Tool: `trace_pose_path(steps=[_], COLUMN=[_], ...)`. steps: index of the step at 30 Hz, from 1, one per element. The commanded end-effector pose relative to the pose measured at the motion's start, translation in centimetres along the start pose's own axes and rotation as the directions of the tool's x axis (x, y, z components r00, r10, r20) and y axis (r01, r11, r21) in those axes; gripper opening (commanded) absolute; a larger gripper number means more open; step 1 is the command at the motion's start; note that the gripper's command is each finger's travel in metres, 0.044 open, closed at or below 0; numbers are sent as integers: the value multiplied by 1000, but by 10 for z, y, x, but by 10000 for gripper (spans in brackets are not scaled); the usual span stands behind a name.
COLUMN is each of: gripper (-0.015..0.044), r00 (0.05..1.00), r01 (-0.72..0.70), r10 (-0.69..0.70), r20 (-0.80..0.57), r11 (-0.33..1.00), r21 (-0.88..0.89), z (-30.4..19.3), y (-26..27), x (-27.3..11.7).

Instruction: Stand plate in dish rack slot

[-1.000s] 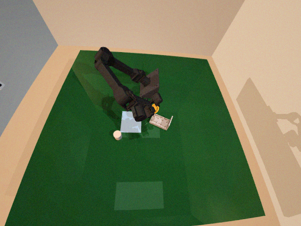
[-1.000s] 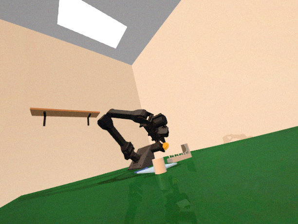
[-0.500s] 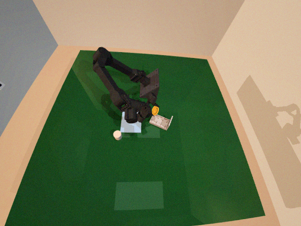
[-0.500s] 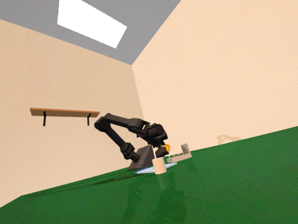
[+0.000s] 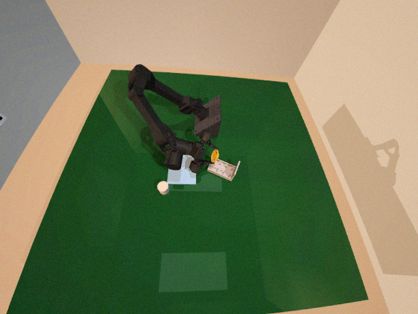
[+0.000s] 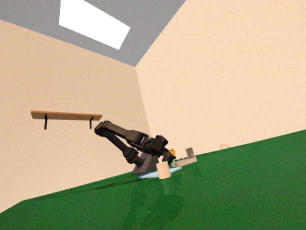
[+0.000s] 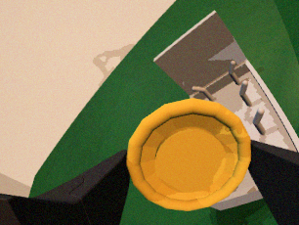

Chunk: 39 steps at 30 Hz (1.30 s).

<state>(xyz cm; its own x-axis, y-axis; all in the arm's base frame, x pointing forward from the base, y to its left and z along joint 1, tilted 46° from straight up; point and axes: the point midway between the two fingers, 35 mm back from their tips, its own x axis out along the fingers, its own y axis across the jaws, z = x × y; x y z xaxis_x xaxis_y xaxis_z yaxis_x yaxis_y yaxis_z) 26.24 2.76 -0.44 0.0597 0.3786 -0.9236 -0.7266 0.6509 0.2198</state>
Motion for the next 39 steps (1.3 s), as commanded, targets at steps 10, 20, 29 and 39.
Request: trace_pose_path(steps=[10,20,29,39], gripper=[0,0,0,0], r00=[972,918,901,903], r01=[106,278,328,323], r10=[-35,-80,-93,-92], r20=[233,388,424,419], r11=[947,828,786,790], r21=[-302,-487,-524,-521], z=[-6,-13,-15,-10], y=[-8,-12,-13,-13], x=[-9,-18,-21,-12])
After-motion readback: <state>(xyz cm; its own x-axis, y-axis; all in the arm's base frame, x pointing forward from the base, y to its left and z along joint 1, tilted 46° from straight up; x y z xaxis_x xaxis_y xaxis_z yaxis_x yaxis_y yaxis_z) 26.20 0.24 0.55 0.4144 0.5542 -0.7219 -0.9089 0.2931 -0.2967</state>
